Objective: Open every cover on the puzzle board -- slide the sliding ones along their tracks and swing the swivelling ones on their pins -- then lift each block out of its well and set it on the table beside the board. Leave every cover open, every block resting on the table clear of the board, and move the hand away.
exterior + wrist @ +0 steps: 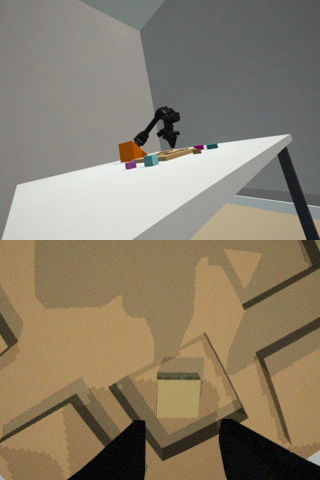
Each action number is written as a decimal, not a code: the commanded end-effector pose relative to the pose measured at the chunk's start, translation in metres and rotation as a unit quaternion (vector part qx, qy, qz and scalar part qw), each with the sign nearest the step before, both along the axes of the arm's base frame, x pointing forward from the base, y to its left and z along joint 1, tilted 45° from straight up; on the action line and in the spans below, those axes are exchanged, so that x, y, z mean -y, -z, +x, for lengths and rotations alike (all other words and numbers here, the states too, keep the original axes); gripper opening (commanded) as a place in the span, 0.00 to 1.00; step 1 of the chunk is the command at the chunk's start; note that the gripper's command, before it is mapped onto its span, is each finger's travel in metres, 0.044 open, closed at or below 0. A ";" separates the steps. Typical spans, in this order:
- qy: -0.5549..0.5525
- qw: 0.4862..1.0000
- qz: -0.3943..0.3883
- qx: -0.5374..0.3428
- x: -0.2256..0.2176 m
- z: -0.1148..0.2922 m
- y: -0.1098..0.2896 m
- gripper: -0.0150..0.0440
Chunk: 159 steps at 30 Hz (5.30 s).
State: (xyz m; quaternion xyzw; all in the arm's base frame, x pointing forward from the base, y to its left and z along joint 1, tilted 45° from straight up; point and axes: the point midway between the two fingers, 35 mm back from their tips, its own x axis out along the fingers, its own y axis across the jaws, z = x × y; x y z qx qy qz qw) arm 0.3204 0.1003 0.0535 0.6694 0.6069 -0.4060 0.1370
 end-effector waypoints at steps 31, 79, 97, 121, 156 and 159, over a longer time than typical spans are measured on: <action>0.000 1.000 0.002 -0.003 -0.018 -0.003 0.016 0.50; 0.000 1.000 0.001 -0.001 -0.003 0.001 0.004 0.39; 0.000 1.000 0.001 -0.003 0.013 0.002 -0.012 0.39; 0.002 1.000 -0.005 -0.002 0.059 0.008 -0.034 0.39; 0.009 1.000 -0.030 -0.002 0.167 -0.001 0.052 0.39; 0.009 0.999 -0.030 -0.002 0.176 -0.004 0.059 0.39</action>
